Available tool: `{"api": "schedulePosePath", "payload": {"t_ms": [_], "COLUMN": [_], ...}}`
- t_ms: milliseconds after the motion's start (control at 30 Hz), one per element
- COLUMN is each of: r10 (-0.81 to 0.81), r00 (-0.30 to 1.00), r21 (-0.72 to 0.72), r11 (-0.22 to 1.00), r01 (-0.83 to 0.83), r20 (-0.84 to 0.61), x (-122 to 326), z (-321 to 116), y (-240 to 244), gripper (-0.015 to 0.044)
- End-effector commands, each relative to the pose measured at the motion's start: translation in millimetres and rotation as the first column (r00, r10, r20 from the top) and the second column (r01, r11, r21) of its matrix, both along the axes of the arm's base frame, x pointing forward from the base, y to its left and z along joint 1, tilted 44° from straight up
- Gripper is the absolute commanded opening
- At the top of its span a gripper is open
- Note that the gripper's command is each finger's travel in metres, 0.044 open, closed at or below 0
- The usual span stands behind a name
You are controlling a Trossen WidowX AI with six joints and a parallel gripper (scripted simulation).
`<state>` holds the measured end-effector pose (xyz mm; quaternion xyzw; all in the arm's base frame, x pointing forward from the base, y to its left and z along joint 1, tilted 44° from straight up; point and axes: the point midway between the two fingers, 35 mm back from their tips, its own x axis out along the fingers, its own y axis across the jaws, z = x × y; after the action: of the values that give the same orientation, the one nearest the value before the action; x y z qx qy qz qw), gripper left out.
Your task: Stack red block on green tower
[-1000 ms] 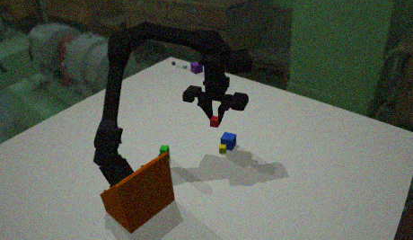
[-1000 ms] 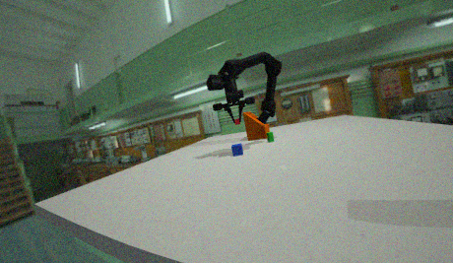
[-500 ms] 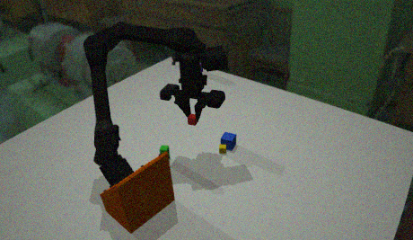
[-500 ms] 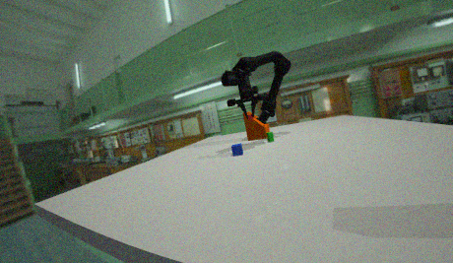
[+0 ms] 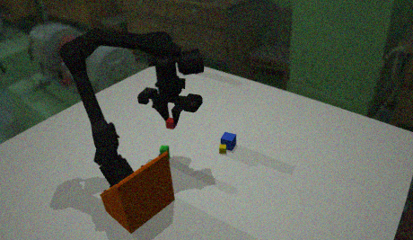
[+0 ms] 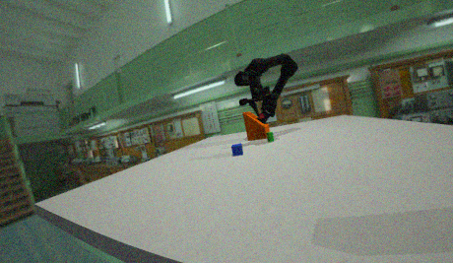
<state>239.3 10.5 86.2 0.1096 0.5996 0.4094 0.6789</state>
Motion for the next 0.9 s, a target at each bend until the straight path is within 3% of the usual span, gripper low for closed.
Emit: {"api": "schedulePosePath", "payload": {"t_ms": [0, 867], "r10": [-0.006, -0.006], "r00": [1.0, 1.0], "r21": [0.006, 0.008], "r11": [1.0, 1.0], "r01": [0.006, 0.007], "r20": [-0.01, -0.009], "x": [-15.6, -27.5], "z": [3.5, -37.2], "y": [8.1, 61.7], "gripper": [0.0, 0.0]}}
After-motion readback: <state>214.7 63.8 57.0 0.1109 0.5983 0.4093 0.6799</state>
